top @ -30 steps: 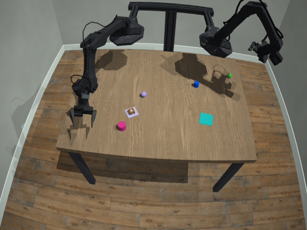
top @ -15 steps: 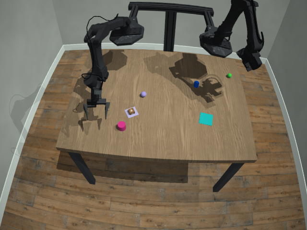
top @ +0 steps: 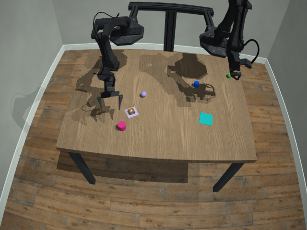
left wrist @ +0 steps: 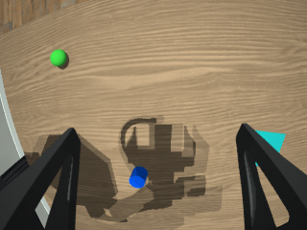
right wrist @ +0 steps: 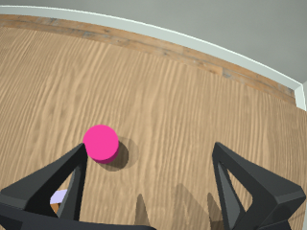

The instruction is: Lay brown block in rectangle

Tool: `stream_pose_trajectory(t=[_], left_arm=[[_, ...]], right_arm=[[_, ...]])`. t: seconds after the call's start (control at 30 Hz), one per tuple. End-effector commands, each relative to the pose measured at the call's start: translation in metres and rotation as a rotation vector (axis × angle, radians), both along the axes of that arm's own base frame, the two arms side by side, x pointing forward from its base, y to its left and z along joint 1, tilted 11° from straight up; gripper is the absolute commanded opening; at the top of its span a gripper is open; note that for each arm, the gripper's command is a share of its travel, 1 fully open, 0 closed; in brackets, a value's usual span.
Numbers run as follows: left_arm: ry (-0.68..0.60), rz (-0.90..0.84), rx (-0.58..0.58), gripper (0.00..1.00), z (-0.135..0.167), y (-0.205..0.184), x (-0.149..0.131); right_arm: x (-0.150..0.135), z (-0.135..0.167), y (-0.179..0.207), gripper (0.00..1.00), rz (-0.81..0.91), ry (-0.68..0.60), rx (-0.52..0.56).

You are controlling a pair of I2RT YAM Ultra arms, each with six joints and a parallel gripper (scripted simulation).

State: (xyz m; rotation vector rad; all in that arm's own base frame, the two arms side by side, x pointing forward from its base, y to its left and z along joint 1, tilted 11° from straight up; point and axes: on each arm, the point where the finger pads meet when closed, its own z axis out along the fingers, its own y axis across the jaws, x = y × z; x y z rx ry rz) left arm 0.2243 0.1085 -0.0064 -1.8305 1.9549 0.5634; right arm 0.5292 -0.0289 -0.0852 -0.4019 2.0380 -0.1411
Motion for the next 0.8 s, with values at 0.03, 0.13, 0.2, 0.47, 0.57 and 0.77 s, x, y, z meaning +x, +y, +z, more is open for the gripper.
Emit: stream_pose_trajectory(t=[0.03, 0.13, 0.2, 0.47, 0.57, 0.77], left_arm=[[-0.096, -0.255, 0.087, 1.0, -0.012, -0.012, 0.038], [-0.119, -0.385, 0.113, 1.0, -0.019, -0.026, 0.053], [-0.132, -0.465, 0.13, 1.0, -0.023, -0.035, 0.061], [-0.176, -0.705, 0.161, 1.0, -0.037, -0.063, 0.086], [-0.188, -0.816, 0.186, 1.0, -0.043, -0.075, 0.096], [-0.21, -1.005, 0.228, 1.0, -0.055, -0.093, 0.113]], right_arm=[[-0.027, -0.011, 0.018, 1.0, -0.064, 0.102, 0.028], [-0.045, -0.023, 0.03, 1.0, -0.083, 0.163, 0.039], [-0.056, -0.03, 0.038, 1.0, -0.093, 0.2, 0.045], [-0.085, -0.048, 0.058, 1.0, -0.116, 0.293, 0.06], [-0.096, -0.056, 0.066, 1.0, -0.122, 0.33, 0.065], [-0.113, -0.068, 0.077, 1.0, -0.129, 0.385, 0.068]])
